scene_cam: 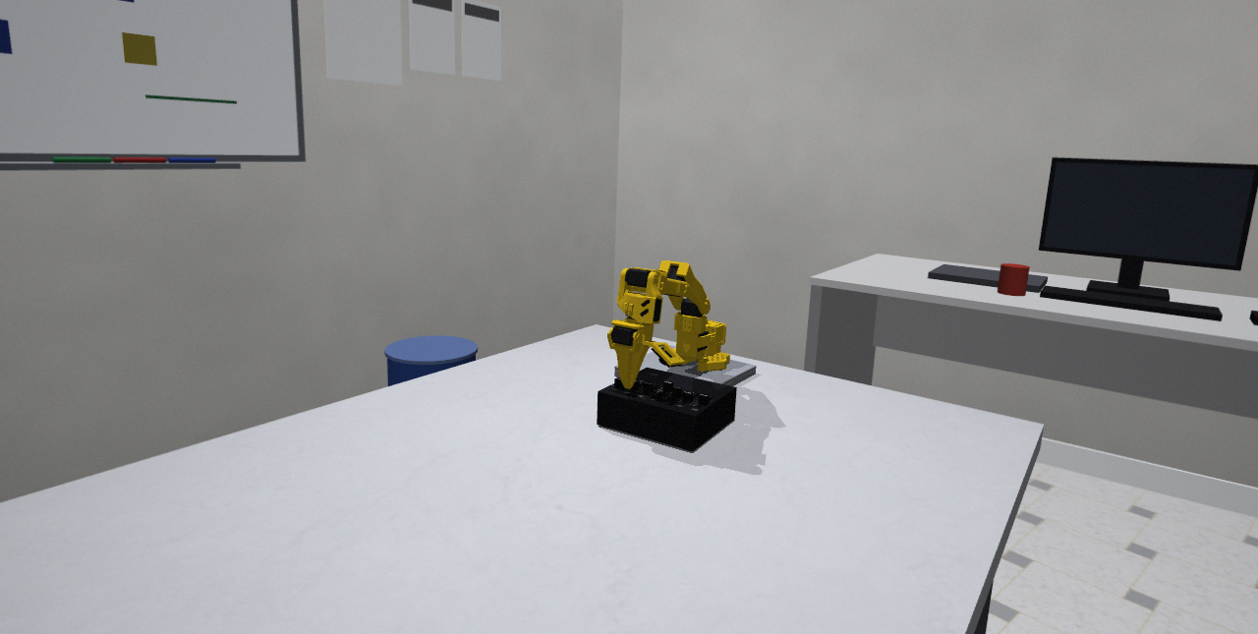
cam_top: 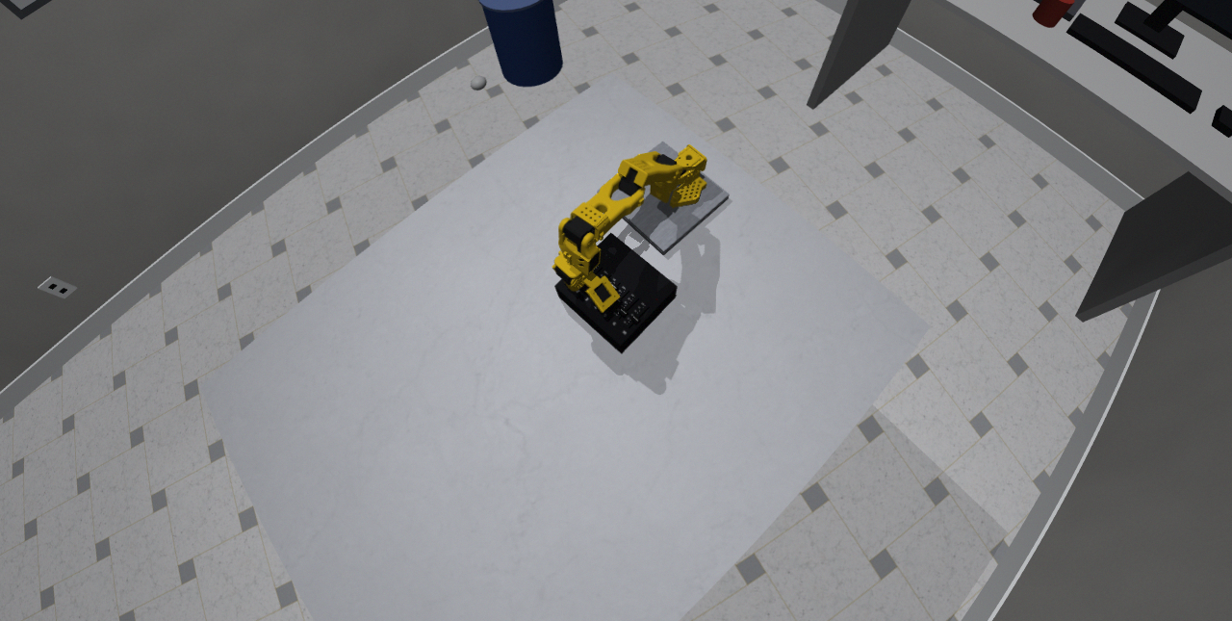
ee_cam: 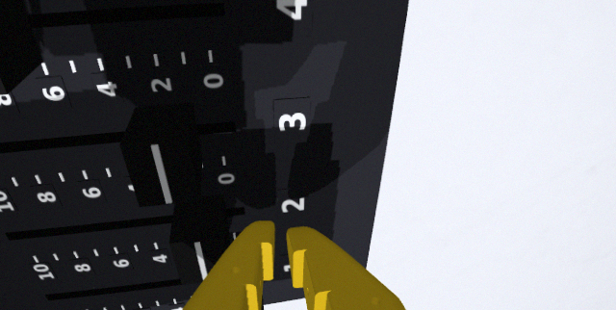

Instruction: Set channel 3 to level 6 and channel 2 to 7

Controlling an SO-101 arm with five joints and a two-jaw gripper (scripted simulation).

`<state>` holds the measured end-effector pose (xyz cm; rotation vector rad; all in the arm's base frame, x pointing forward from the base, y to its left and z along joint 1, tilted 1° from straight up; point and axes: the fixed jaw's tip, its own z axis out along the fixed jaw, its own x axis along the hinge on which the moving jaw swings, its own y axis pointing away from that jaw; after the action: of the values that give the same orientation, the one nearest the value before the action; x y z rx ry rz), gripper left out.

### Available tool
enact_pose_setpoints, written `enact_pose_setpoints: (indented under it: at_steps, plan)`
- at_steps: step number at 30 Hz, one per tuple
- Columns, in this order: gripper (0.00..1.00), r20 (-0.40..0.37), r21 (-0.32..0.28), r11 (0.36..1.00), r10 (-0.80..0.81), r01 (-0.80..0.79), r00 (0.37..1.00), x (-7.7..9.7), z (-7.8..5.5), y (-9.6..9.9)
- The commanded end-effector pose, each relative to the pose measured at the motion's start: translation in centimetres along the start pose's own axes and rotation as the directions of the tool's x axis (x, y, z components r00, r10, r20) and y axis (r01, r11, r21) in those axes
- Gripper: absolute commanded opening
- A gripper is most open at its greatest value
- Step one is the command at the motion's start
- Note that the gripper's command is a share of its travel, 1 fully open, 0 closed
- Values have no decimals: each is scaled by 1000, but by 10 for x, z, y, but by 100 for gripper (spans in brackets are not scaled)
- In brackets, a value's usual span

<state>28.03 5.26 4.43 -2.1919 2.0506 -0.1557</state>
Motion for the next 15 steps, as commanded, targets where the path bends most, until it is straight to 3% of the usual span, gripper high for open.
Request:
enact_pose_setpoints:
  at_steps: [1, 15]
  plan:
    - [0, -5, -89, 996, -13, 12, 1000, -5, 8, 15]
    - [0, -6, -100, 995, -13, 12, 1000, -6, 9, 17]
